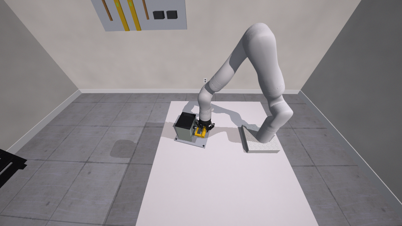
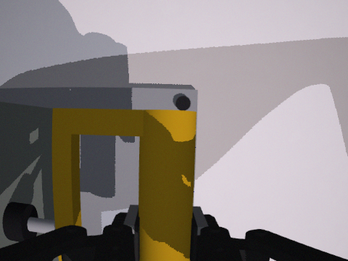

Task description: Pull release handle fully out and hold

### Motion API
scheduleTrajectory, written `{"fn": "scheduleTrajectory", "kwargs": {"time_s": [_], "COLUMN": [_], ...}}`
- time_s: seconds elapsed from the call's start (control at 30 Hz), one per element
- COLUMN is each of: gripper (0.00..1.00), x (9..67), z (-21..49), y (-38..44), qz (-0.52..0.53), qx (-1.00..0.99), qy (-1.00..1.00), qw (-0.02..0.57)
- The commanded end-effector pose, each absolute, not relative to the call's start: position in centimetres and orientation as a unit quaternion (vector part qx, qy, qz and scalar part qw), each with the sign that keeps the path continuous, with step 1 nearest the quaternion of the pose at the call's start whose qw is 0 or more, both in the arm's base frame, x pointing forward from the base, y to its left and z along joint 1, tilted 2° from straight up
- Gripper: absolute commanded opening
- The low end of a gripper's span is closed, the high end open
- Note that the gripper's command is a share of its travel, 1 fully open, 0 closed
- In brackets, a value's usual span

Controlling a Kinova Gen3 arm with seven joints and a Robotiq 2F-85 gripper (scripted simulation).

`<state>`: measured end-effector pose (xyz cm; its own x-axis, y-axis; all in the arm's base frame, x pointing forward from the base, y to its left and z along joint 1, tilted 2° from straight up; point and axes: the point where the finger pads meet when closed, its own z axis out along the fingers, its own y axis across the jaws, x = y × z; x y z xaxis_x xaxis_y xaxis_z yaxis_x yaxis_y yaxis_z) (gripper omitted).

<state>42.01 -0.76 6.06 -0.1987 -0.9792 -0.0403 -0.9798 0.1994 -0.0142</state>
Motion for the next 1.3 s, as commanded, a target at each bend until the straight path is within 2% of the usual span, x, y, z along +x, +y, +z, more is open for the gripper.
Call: {"fn": "scheduleTrajectory", "kwargs": {"time_s": [0.0,1.27], "gripper": [0.0,0.0], "x": [41.4,36.4], "z": [6.1,6.1], "y": [-0.6,0.4], "qz": [0.01,0.01], "qx": [-0.633,-0.633], "qy": [0.774,0.774], "qw": [0.018,0.018]}}
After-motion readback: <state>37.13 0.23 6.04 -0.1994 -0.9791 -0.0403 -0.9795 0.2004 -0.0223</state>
